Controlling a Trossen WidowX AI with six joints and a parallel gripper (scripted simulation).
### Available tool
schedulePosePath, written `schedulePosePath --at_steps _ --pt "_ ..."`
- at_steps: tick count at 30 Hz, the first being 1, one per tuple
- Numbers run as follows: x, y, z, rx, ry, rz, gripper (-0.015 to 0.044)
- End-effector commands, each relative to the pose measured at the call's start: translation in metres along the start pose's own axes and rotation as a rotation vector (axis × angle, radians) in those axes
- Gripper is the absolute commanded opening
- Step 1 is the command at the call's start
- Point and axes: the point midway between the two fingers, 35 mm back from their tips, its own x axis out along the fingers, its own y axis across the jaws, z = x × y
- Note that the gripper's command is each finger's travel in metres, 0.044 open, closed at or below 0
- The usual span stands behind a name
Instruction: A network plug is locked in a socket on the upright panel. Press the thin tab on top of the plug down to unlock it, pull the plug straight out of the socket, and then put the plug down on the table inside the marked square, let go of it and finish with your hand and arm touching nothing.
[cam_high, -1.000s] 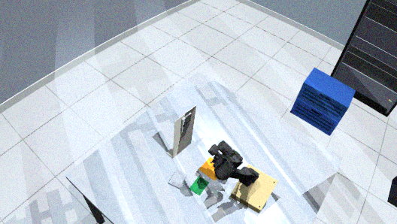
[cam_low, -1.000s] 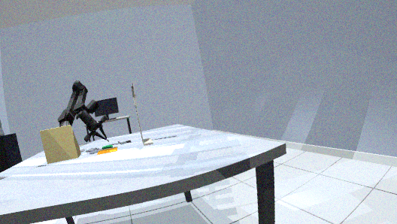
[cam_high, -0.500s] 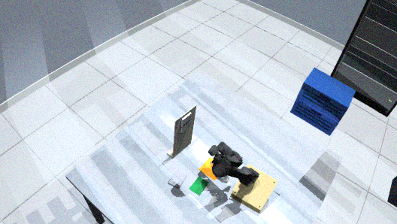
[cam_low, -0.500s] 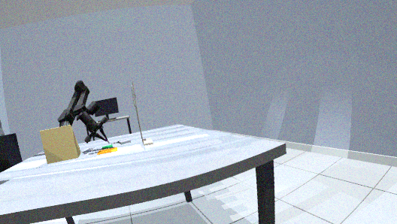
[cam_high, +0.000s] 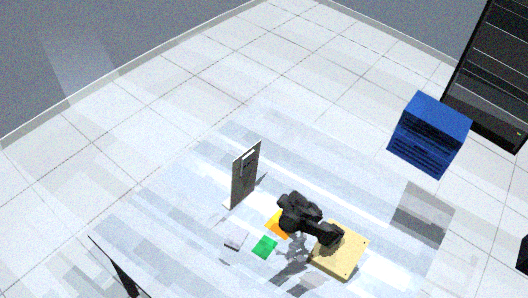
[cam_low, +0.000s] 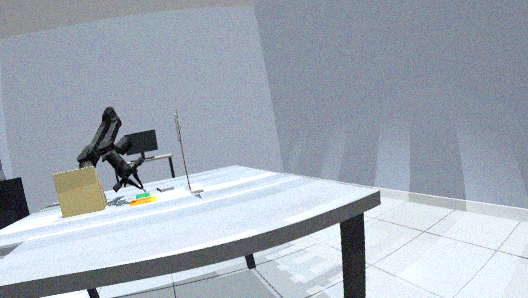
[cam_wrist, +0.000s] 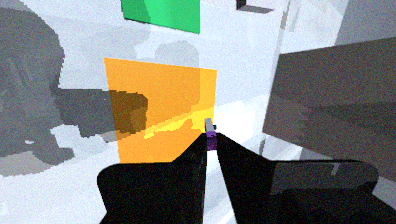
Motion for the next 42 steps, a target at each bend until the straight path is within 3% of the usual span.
schedulePosePath --at_steps 1,42 --pt "0.001 0.003 0.000 0.010 0.004 0.003 0.0000" --pt "0.014 0.015 0.002 0.013 0.000 0.000 0.0000"
